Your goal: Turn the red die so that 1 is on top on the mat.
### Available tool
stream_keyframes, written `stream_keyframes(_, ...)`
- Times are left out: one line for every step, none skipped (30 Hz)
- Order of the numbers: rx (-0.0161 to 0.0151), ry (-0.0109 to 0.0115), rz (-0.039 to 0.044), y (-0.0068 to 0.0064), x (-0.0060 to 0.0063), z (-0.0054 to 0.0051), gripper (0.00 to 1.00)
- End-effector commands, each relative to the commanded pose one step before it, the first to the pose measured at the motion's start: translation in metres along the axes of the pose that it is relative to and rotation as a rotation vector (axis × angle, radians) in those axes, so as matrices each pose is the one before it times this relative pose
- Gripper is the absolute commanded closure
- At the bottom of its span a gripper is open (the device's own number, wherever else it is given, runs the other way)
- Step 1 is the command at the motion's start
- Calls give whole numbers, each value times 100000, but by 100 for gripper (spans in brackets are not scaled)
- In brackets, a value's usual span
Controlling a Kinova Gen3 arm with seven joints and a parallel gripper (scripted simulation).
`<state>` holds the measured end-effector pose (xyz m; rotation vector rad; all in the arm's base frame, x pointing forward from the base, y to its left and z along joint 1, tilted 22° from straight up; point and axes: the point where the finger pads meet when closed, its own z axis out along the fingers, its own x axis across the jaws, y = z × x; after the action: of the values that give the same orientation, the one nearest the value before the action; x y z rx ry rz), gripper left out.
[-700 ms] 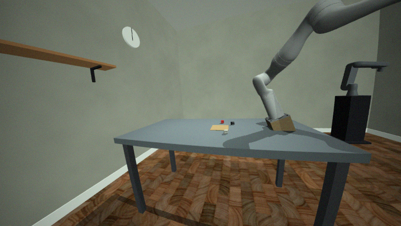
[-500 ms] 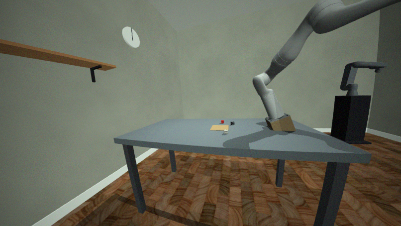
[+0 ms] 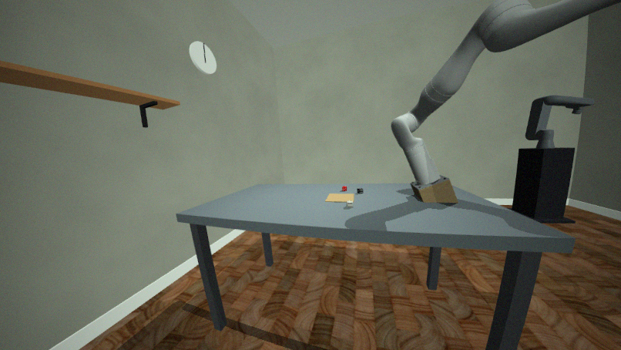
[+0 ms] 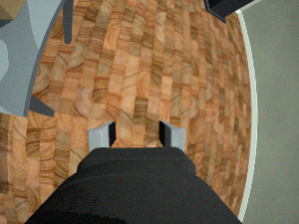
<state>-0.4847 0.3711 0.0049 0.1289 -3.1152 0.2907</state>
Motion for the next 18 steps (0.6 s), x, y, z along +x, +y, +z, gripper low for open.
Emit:
stream_keyframes(-198,155,-119,34,34,-147,0)
stream_keyframes(-21,-14,-30,25,-37,-9,0)
stream_keyframes(-28,-19,-41,35,-50,-12,0)
stream_keyframes(-37,-25,-54,46,-66,-15,0)
stream_keyframes(-46,-31,-68,58,-84,-19,0)
stream_keyframes(-57,-39,-83,71,-103,-24,0)
stream_keyframes(-68,-47,-100,85,-125,-29,0)
stream_keyframes(-79,-55,-117,100,-148,-33,0)
stream_keyframes(-91,-65,-135,115,-173,-39,0)
stream_keyframes(-104,-75,-154,131,-199,-44,0)
stream_keyframes(-117,-86,-173,148,-227,-50,0)
stream_keyframes(0,0,0,0,0,0,0)
stream_keyframes(0,0,0,0,0,0,0)
stream_keyframes(-129,-98,-192,165,-257,-55,0)
stream_keyframes(-142,-110,-211,182,-288,-61,0)
stream_keyframes(-155,-124,-230,199,-321,-67,0)
stream_keyframes(-167,-138,-248,217,-355,-72,0)
stream_keyframes(-178,-152,-266,234,-392,-78,0)
